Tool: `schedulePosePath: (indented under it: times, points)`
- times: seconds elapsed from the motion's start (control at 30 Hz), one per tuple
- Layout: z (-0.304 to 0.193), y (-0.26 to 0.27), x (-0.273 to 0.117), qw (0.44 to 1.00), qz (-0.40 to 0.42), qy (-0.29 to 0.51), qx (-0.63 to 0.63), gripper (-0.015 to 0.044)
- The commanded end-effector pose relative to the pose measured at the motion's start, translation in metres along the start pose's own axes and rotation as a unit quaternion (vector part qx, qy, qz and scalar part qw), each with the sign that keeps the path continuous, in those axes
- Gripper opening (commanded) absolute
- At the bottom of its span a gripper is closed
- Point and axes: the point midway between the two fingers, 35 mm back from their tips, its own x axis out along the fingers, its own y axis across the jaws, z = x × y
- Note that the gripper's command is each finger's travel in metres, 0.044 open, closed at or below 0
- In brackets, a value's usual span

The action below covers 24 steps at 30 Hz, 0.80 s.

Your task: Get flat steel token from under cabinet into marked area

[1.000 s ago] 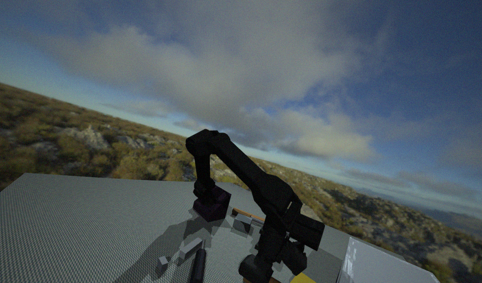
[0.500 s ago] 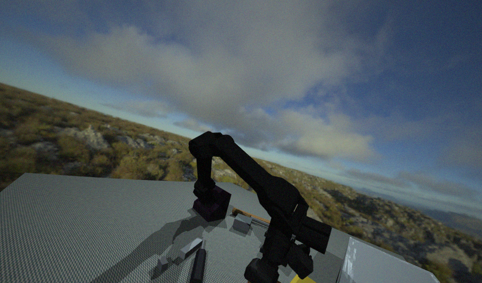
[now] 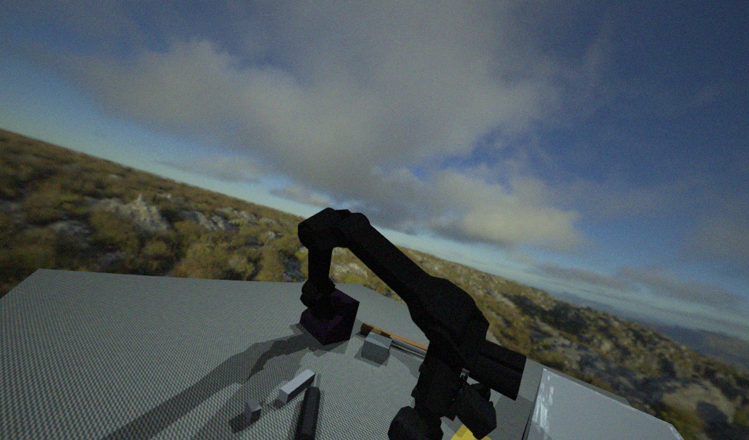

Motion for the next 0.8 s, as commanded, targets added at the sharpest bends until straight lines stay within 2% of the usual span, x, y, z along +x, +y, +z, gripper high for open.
schedulePosePath:
  times: [0.0,0.77]
  points:
    - [0.006,-0.001,0.000,1.000,-0.001,-0.002,0.004,0.0000]
    - [0.015,0.012,0.002,1.000,-0.001,-0.002,0.004,0.0000]
